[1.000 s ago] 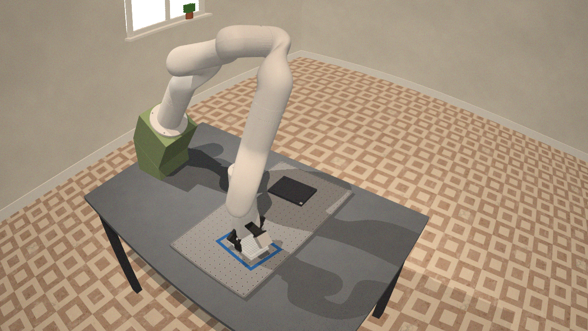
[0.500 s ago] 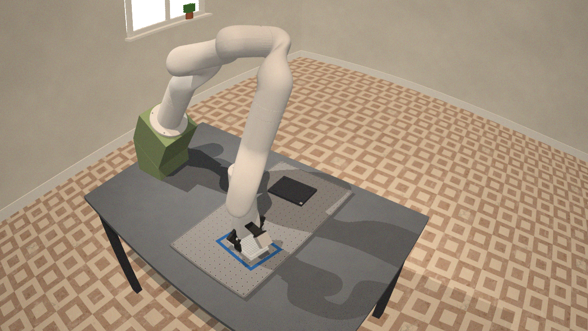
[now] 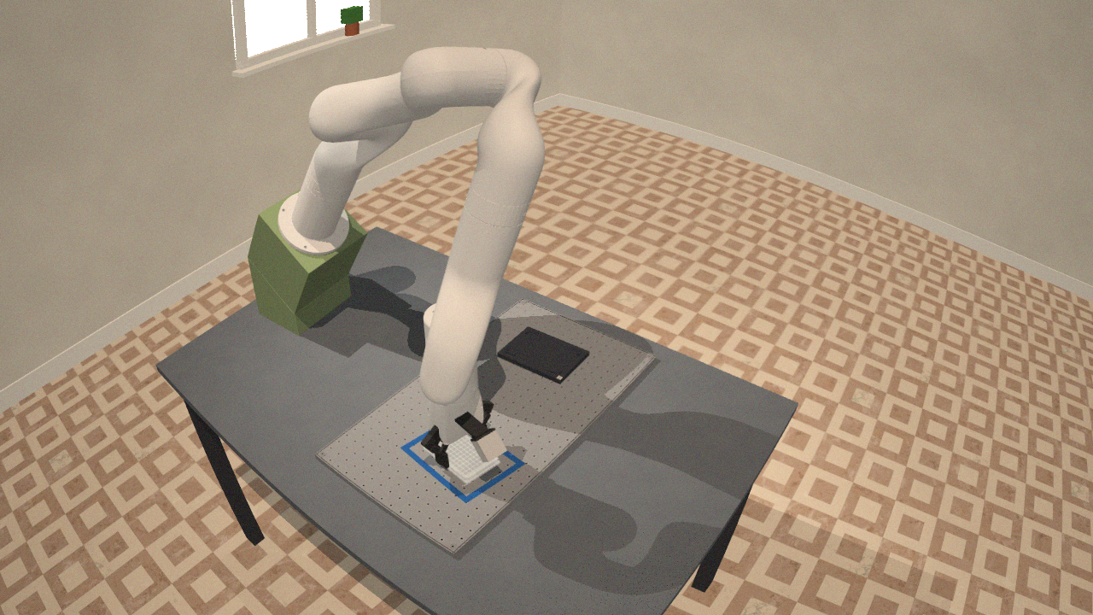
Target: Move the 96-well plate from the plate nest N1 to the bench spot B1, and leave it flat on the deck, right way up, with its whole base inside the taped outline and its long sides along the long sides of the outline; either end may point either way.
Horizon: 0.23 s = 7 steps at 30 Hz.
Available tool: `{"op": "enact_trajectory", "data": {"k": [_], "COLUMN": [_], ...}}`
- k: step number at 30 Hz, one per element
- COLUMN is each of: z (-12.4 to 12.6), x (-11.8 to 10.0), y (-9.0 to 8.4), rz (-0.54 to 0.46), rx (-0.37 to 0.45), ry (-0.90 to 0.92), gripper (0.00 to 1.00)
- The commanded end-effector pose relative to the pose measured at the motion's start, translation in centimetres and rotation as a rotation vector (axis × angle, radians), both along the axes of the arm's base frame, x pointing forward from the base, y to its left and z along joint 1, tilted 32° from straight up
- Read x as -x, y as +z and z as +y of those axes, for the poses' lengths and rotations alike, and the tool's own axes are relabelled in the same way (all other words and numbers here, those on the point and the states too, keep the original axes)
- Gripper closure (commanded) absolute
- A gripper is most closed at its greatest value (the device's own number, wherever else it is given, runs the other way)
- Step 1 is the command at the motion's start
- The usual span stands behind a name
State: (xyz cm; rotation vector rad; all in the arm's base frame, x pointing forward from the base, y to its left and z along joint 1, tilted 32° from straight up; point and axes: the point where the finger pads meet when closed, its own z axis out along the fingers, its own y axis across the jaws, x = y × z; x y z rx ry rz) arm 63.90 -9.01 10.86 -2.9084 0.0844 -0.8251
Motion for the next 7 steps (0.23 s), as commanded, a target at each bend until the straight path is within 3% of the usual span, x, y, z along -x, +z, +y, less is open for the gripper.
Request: {"op": "enact_trajectory", "data": {"k": [1, 7], "z": [0.0, -0.1], "x": [0.0, 0.7], "y": [0.1, 1.2], "rz": [-0.001, -0.001], "rx": [0.000, 0.000], "ry": [0.000, 0.000], "gripper": [0.00, 0.00]}}
